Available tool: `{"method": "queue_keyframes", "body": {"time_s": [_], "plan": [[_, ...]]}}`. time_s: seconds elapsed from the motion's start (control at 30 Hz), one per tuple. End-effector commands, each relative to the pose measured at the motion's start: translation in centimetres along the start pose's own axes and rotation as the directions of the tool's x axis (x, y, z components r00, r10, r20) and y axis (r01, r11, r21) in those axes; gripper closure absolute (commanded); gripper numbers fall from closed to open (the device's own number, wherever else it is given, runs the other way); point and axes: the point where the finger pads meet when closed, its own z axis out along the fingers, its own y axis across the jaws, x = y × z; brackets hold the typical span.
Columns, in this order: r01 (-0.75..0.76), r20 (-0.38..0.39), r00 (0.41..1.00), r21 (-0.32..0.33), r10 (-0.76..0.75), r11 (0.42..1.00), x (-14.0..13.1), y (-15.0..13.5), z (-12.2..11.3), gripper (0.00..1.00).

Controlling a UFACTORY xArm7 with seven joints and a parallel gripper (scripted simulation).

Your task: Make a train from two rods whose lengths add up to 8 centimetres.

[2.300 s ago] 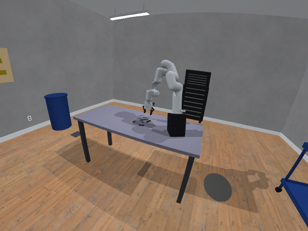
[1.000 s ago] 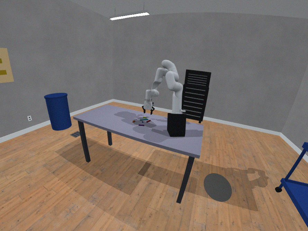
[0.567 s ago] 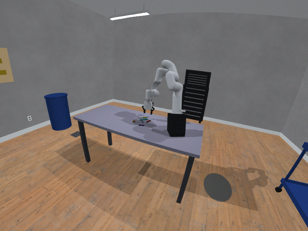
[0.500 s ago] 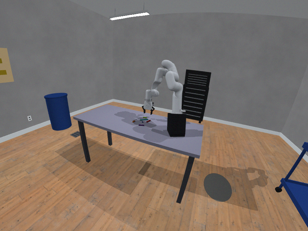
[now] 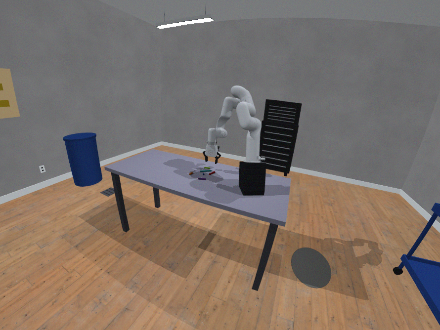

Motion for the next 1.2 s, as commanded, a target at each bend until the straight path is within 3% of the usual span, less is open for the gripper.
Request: {"method": "queue_keyframes", "body": {"time_s": [0.0,0.8,0.9,1.1,1.17], "plan": [[0.0,0.0,1.0,0.003,0.0,1.0,0.0,-0.1,-0.1,0.0],[0.005,-0.001,1.0,0.003,-0.005,1.0,0.0,-0.2,-0.1,0.0],[0.057,-0.002,0.998,0.002,-0.057,0.998,-0.3,-0.4,0.0,0.0],[0.31,-0.006,0.951,-0.004,-0.31,0.951,-1.9,-1.8,0.2,0.0],[0.31,-0.006,0.951,-0.004,-0.31,0.951,-1.9,-1.8,0.2,0.0]]}}
